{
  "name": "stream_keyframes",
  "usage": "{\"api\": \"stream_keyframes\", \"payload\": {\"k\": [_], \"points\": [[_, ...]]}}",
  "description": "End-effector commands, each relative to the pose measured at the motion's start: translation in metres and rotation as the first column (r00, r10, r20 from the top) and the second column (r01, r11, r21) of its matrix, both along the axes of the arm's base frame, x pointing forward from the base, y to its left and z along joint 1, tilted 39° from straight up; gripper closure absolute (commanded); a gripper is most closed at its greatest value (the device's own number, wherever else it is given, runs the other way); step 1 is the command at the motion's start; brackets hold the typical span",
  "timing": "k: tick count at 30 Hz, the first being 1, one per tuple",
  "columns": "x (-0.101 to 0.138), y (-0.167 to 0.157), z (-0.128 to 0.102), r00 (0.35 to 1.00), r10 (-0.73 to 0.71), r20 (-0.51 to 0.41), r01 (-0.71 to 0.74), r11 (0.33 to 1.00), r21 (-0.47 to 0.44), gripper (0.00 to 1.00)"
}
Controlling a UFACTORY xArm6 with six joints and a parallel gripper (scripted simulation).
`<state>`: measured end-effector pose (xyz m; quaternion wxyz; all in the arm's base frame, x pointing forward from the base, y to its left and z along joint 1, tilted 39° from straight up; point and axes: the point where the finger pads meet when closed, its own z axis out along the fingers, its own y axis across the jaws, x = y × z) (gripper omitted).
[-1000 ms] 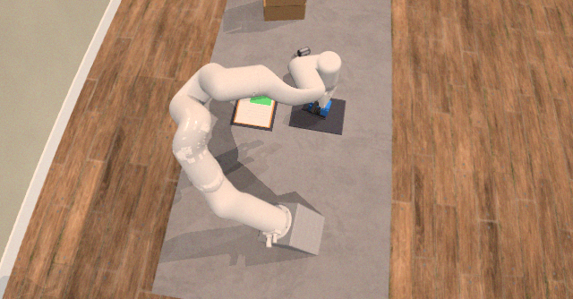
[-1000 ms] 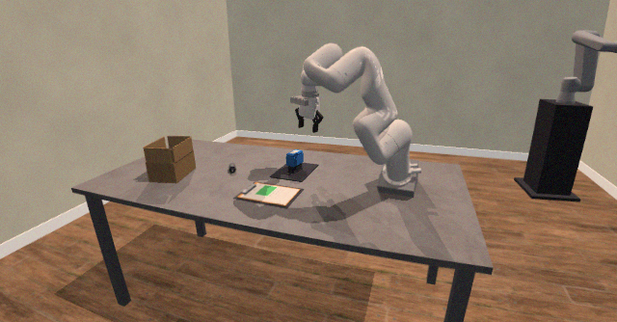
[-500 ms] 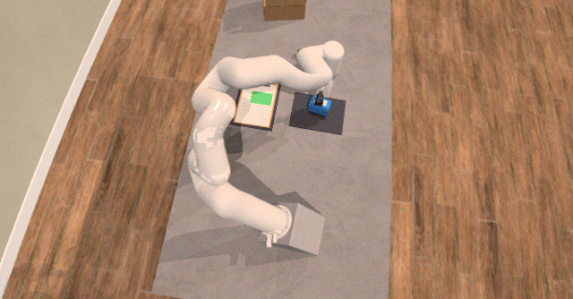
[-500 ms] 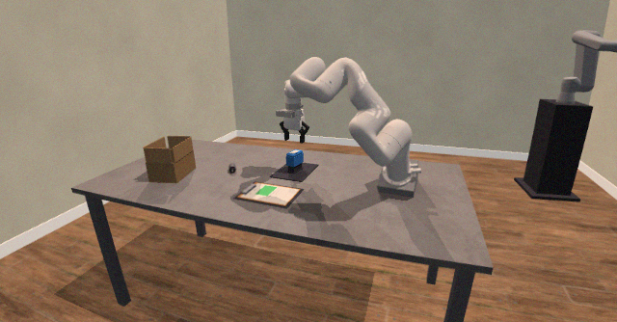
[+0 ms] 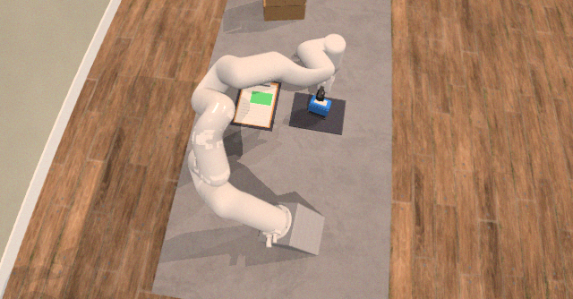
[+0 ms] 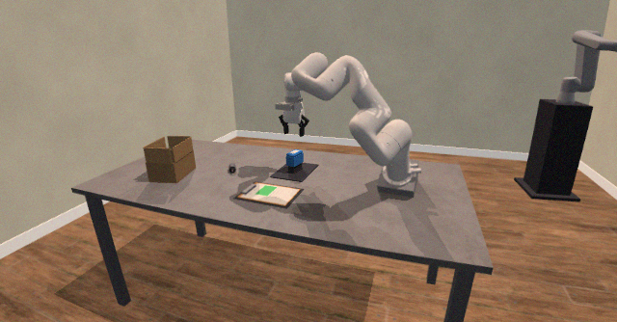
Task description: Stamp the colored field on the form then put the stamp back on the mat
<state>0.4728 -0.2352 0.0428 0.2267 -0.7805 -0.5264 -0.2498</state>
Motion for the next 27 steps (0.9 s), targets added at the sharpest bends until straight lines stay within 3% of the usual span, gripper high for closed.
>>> {"api": "stream_keyframes", "payload": {"k": [1, 8, 13, 15, 18, 21, 27], "points": [[-0.004, -0.011, 0.013, 1.0, 0.0, -0.002, 0.0, 1.0, 0.001, 0.0], [-0.001, -0.009, 0.016, 1.0, 0.016, 0.01, -0.016, 1.0, -0.003, 0.0], [0.027, 0.014, 0.043, 0.963, 0.217, 0.159, -0.208, 0.976, -0.068, 0.0], [0.027, 0.014, 0.043, 0.963, 0.217, 0.159, -0.208, 0.976, -0.068, 0.0], [0.058, 0.046, 0.076, 0.852, 0.429, 0.299, -0.396, 0.903, -0.165, 0.0], [0.08, 0.079, 0.107, 0.75, 0.549, 0.37, -0.496, 0.836, -0.235, 0.0], [0.116, 0.157, 0.174, 0.418, 0.77, 0.482, -0.654, 0.623, -0.429, 0.0]]}}
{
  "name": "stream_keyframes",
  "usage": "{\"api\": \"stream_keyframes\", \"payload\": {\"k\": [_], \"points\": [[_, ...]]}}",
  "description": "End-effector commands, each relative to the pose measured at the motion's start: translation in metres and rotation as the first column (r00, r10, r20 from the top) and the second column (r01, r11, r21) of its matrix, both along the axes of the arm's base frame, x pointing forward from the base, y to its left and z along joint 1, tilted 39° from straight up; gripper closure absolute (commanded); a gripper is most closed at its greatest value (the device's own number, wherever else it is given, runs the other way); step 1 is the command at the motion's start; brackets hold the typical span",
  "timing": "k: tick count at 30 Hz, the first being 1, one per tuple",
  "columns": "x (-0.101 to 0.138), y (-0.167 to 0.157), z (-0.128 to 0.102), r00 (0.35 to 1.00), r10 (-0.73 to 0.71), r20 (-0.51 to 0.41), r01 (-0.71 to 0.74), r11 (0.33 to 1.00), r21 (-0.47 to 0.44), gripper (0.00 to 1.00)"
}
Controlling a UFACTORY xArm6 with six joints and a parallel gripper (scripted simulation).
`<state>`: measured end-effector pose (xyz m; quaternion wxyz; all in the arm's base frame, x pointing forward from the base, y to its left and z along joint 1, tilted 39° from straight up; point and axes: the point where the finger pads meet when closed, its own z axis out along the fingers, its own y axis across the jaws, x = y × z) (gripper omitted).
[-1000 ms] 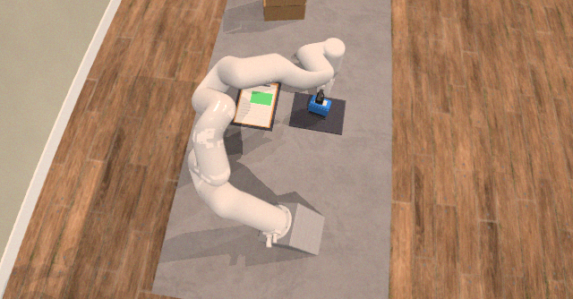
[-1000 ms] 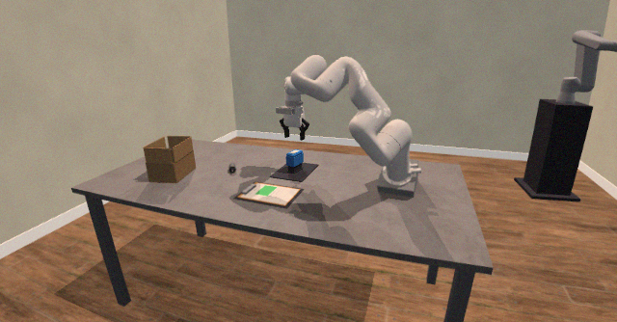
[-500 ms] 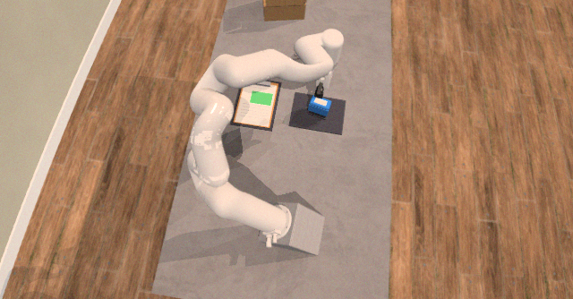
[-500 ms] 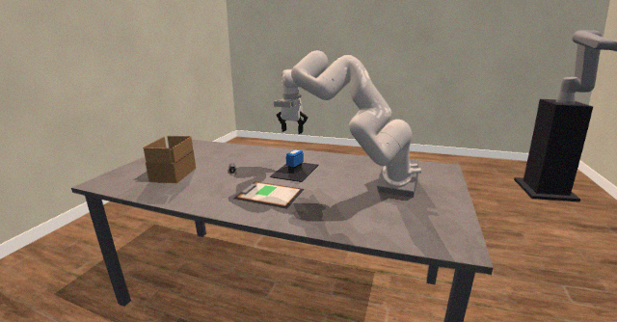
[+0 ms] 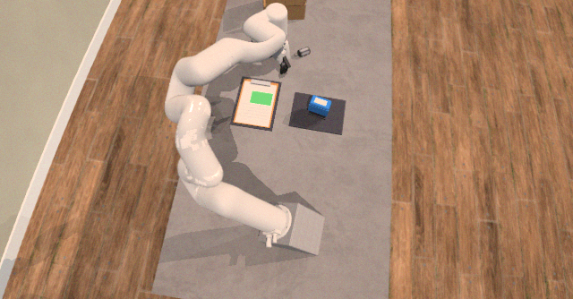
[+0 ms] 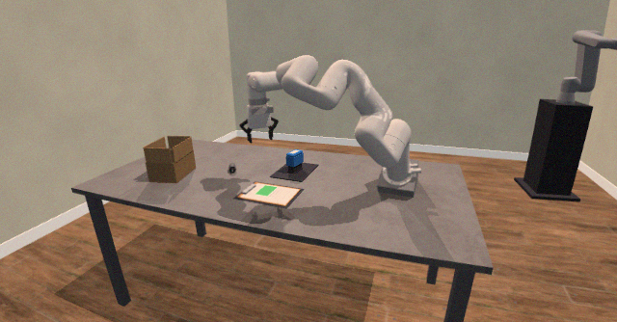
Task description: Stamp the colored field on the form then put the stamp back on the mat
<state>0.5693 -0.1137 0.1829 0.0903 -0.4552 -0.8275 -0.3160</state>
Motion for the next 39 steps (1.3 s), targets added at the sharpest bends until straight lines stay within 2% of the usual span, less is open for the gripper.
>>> {"api": "stream_keyframes", "payload": {"k": [1, 3, 5, 6, 11, 14, 18, 20, 39], "points": [[0.024, 0.049, 0.045, 0.962, 0.215, 0.17, -0.208, 0.976, -0.055, 0.0], [0.033, 0.076, 0.067, 0.915, 0.32, 0.246, -0.306, 0.947, -0.094, 0.0], [0.033, 0.076, 0.067, 0.915, 0.32, 0.246, -0.306, 0.947, -0.094, 0.0], [0.035, 0.083, 0.072, 0.818, 0.462, 0.343, -0.433, 0.887, -0.163, 0.0], [0.035, 0.086, 0.075, 0.681, 0.594, 0.428, -0.544, 0.802, -0.248, 0.0], [0.037, 0.09, 0.07, 0.68, 0.594, 0.429, -0.544, 0.802, -0.248, 0.0], [0.047, 0.126, 0.025, 0.68, 0.594, 0.43, -0.544, 0.802, -0.247, 0.0], [0.048, 0.135, 0.013, 0.681, 0.594, 0.428, -0.544, 0.802, -0.248, 0.0], [0.048, 0.136, 0.012, 0.681, 0.594, 0.428, -0.544, 0.802, -0.248, 0.0]]}}
